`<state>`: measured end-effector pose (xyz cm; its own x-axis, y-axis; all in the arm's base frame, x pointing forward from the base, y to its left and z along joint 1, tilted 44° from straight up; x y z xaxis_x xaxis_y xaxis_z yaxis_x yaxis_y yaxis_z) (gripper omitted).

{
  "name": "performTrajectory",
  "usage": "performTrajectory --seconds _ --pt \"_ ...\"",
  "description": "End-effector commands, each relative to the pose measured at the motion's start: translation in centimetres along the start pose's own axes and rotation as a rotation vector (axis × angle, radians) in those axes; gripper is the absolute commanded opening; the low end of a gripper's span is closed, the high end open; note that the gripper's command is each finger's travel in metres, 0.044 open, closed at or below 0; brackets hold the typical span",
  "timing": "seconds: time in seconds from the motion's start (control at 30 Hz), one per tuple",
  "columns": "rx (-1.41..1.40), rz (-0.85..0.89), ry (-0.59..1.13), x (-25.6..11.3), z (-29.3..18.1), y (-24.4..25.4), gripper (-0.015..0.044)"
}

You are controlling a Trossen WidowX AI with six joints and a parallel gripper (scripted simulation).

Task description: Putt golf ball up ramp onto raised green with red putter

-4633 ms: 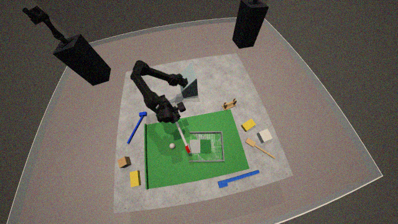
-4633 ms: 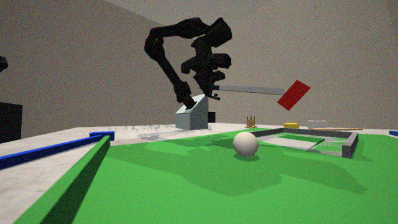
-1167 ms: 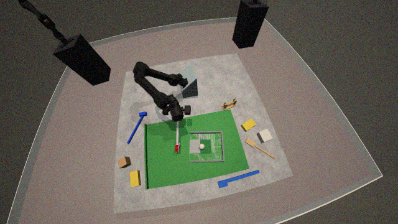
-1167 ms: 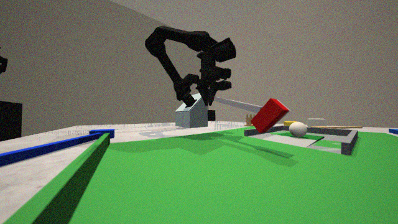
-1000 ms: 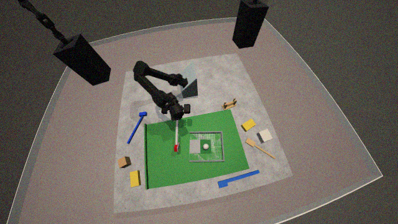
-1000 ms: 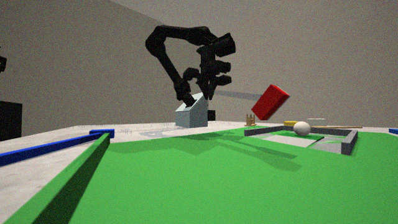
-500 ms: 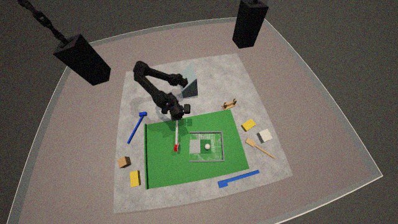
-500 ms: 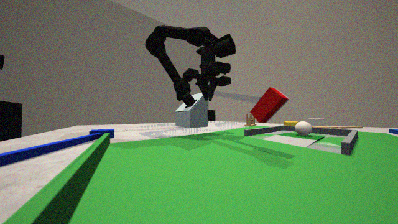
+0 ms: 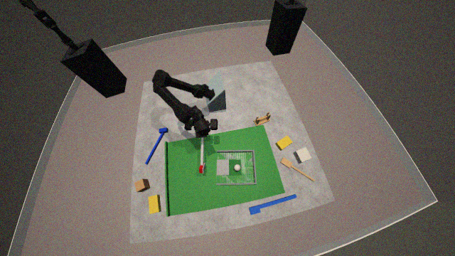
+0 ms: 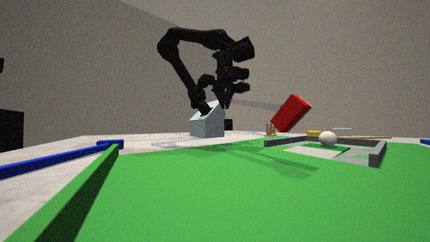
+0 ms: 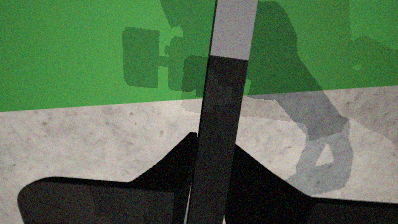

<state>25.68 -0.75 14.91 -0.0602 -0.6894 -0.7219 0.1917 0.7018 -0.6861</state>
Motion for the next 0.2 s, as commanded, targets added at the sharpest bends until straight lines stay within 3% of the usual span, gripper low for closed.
performTrajectory --seconds 0.0,0.17 --pt "-0.005 0.000 -0.004 -0.03 0.03 0.04 0.0000" --pt "-0.005 0.000 -0.004 -0.03 0.03 0.04 0.0000"
Point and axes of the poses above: the point midway between the two fingers, 35 mm back from their tips, its own x axis out along the fingers, its own y axis across the jaws, z = x × y, the point moved 10 cm from there along -x, back along the fingers, and after that the axes turned 5 degrees about -x, right-handed, at the moved point
